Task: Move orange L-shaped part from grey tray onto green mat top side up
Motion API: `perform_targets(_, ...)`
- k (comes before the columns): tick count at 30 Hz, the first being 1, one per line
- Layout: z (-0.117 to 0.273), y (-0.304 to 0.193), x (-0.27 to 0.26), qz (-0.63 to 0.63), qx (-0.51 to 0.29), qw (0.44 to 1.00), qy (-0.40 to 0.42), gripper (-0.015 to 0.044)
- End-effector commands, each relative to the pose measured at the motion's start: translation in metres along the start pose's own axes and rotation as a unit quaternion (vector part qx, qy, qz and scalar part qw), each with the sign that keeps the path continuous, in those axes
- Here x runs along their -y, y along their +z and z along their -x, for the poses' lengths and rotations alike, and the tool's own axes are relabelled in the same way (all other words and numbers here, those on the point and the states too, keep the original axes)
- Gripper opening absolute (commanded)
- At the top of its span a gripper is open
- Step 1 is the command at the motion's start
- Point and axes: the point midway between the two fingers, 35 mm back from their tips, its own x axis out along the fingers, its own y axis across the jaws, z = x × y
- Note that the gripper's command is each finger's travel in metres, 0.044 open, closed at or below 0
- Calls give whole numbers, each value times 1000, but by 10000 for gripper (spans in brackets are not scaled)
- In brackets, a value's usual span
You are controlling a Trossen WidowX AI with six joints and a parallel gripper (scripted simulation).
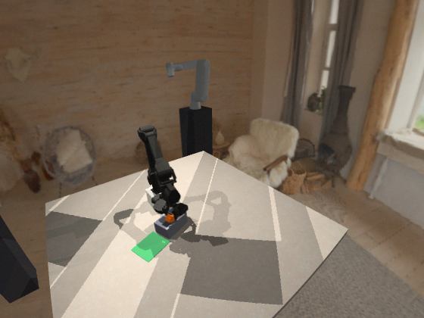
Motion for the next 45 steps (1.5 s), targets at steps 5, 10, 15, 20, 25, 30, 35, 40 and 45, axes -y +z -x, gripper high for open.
perform_targets(5, -15, -1, 3, 1, 0, 1000, -4, 280)
perform_targets(10, -12, -1, 1, -1, -1, 1000, -1, 254)
perform_targets(15, -12, -1, 1, -1, -1, 1000, -1, 142)
perform_targets(20, -12, -1, 1, -1, -1, 1000, -1, 109)
perform_targets(25, -12, -1, 1, -1, -1, 1000, -1, 56)
perform_targets(30, -12, -1, 1, -1, -1, 1000, -1, 0)
perform_targets(35, -10, -1, 1, -1, -1, 1000, -2, 0)
perform_targets(40, -2, -1, 2, 0, -1, 1000, -3, 0)
perform_targets(45, 5, -1, 2, 0, -1, 1000, -3, 0)
